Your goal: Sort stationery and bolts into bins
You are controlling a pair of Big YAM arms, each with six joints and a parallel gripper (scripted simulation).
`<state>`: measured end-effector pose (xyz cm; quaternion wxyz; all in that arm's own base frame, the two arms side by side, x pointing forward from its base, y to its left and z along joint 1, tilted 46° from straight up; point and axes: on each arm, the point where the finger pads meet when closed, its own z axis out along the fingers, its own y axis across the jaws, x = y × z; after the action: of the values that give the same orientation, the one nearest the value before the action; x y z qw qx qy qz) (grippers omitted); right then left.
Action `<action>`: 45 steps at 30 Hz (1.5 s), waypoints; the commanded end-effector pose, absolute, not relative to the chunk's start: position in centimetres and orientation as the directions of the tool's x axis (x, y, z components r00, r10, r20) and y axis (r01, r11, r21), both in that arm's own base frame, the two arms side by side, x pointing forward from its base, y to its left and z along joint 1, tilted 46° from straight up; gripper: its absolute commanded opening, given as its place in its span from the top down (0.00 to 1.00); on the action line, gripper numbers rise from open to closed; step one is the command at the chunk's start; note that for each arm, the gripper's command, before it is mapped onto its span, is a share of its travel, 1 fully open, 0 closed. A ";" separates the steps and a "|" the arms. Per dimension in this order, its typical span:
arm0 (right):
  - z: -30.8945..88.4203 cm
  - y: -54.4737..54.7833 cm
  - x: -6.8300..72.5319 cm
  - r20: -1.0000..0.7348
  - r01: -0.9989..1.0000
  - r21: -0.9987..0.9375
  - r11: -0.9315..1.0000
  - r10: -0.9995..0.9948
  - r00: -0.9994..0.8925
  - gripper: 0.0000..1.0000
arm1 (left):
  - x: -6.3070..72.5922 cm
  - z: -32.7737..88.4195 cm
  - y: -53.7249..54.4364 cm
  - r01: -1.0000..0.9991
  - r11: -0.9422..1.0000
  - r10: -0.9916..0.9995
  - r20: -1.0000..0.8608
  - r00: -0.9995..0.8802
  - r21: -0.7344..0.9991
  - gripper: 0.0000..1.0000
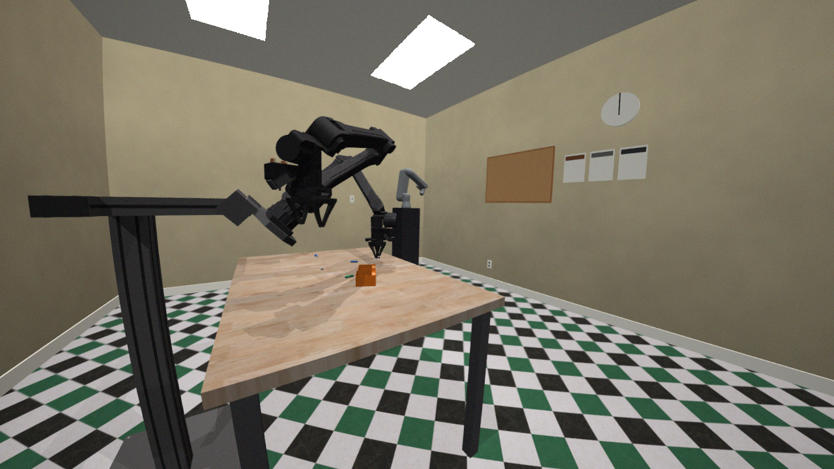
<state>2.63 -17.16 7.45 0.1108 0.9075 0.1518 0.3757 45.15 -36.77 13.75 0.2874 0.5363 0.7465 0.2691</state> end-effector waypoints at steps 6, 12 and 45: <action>8.3 -18.3 1.7 0.641 0.174 0.320 -0.931 0.348 0.684 0.00 | 43.9 11.5 -40.6 0.635 0.316 0.946 -0.178 -0.272 0.705 0.90; 8.3 -18.3 1.7 0.641 0.174 0.320 -0.931 0.348 0.684 0.00 | 42.0 9.3 -42.9 0.641 0.308 0.948 -0.166 -0.273 0.703 0.90; 8.3 -18.3 1.7 0.641 0.174 0.320 -0.931 0.348 0.684 0.00 | 37.1 2.7 -48.0 0.650 -0.483 0.870 0.405 0.281 0.586 0.90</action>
<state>2.63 -17.16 7.45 0.1108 0.9075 0.1518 0.3757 38.70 -47.56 4.47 0.1740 0.7611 0.5172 0.3507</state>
